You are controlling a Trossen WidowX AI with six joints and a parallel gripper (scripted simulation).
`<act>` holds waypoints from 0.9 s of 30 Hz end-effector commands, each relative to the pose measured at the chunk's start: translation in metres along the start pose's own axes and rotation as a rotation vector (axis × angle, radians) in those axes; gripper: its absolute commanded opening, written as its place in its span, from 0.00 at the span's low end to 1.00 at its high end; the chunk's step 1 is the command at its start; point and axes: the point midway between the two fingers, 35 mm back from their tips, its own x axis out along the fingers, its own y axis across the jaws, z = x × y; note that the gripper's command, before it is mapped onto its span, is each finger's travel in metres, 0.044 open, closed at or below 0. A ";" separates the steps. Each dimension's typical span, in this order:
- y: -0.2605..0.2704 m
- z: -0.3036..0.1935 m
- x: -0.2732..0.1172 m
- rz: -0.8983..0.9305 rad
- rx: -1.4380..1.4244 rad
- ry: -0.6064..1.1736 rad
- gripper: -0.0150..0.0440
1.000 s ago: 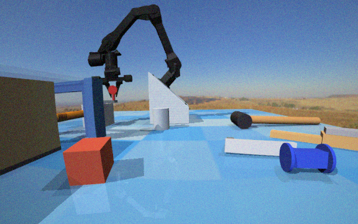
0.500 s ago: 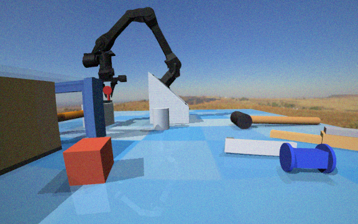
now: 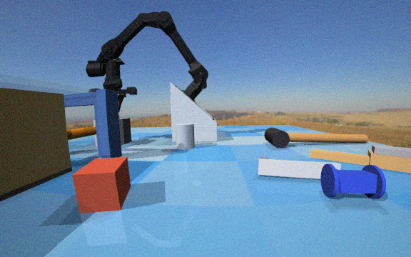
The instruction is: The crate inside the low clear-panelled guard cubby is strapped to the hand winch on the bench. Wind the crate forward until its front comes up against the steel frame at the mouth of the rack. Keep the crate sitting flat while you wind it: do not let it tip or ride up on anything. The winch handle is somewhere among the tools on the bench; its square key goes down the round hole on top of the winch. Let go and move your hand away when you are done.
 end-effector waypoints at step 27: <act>-0.055 0.024 -0.004 -0.032 -0.006 -0.014 0.25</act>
